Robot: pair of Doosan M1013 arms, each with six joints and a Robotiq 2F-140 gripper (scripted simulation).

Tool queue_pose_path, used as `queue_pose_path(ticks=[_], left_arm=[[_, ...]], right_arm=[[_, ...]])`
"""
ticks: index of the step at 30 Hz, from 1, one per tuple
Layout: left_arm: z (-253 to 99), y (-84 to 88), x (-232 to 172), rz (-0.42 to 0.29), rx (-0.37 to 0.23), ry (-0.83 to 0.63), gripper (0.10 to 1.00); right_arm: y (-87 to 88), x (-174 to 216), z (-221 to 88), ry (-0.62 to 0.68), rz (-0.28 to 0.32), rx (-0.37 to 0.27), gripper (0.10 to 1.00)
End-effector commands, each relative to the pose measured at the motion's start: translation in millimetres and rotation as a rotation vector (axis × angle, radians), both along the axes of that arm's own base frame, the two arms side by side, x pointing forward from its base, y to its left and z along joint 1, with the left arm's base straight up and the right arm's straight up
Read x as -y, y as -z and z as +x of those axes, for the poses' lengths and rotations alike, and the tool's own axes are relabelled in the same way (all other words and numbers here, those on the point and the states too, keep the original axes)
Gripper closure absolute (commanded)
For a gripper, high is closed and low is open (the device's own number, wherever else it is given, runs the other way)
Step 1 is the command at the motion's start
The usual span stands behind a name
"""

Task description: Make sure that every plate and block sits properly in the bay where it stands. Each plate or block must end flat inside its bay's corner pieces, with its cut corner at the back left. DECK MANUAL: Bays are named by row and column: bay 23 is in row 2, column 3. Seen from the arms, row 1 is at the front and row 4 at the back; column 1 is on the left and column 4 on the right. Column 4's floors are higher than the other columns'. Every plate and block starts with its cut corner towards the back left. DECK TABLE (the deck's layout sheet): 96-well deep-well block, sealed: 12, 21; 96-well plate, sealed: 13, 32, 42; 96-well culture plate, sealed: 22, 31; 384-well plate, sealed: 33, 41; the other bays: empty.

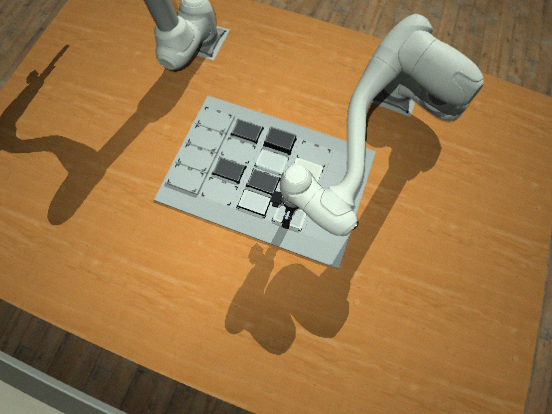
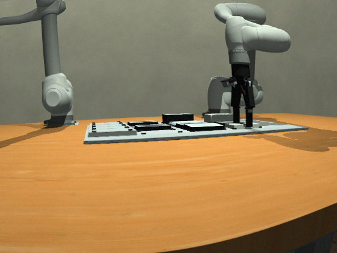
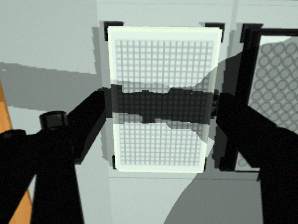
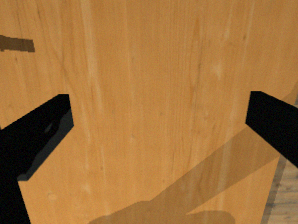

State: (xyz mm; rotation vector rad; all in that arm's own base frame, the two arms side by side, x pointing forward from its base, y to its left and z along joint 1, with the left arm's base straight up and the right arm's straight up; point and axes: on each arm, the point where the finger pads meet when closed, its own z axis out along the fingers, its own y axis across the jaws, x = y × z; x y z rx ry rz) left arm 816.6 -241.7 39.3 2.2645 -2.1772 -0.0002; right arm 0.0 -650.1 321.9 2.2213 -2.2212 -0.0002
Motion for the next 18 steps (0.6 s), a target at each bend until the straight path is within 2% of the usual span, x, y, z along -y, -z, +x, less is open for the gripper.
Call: queue_pose_path(ticks=[1,18], left_arm=[[1,-1.5,0,0.000,0.002,0.000,0.400],[1,-20.1,0,0.000,0.002,0.000,0.400]], right_arm=[[-0.9,0,0,0.000,-0.001,0.000,0.098],[-0.9,0,0,0.000,-0.001,0.000,0.098]])
